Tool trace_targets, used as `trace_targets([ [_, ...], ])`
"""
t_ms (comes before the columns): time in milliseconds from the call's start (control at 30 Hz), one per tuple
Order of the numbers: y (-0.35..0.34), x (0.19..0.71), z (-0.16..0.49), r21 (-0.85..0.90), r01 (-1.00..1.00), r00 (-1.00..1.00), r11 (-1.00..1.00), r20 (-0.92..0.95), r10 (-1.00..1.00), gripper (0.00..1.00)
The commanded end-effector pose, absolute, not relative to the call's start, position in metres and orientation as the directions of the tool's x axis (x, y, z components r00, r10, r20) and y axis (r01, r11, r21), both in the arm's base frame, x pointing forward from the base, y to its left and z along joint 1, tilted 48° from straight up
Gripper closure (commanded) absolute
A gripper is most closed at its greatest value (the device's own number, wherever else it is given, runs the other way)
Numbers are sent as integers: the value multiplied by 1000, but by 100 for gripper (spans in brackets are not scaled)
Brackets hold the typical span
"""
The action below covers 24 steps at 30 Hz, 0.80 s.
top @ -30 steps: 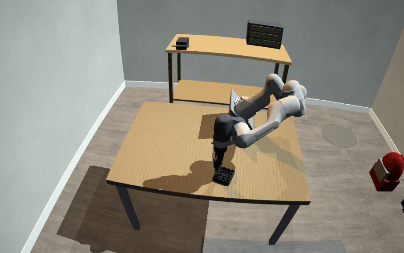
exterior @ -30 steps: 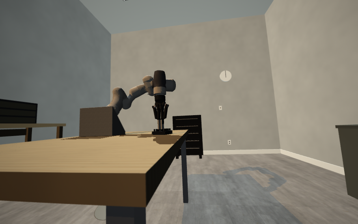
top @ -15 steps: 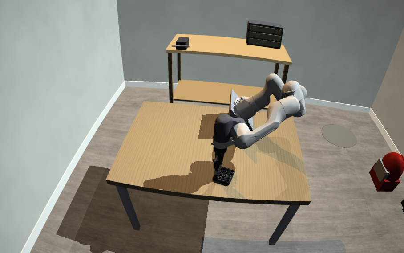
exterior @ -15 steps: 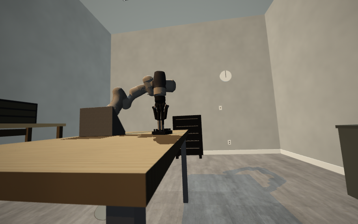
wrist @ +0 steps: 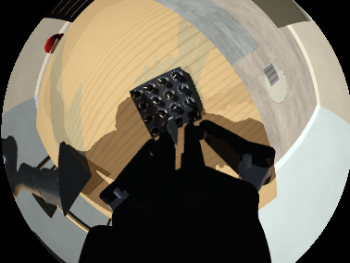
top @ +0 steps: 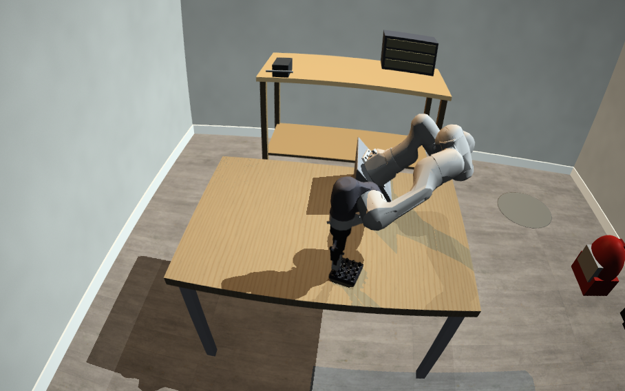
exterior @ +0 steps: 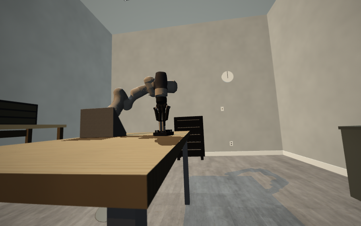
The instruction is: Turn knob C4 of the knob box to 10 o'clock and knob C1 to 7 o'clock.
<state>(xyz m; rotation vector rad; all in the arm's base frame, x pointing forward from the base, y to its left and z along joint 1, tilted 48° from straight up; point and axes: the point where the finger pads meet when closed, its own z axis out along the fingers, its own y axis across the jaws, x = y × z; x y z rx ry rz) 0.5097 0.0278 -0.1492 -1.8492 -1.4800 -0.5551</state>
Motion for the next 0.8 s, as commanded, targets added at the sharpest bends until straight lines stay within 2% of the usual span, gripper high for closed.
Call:
trace_targets([
  [0, 29, 509, -151, -250, 962, 256, -107, 702, 665, 88],
  [500, 29, 509, -151, -250, 962, 256, -107, 702, 665, 88],
  [533, 29, 509, -151, -250, 962, 256, -107, 702, 665, 95],
  [767, 29, 509, -151, -250, 962, 256, -107, 702, 665, 95],
])
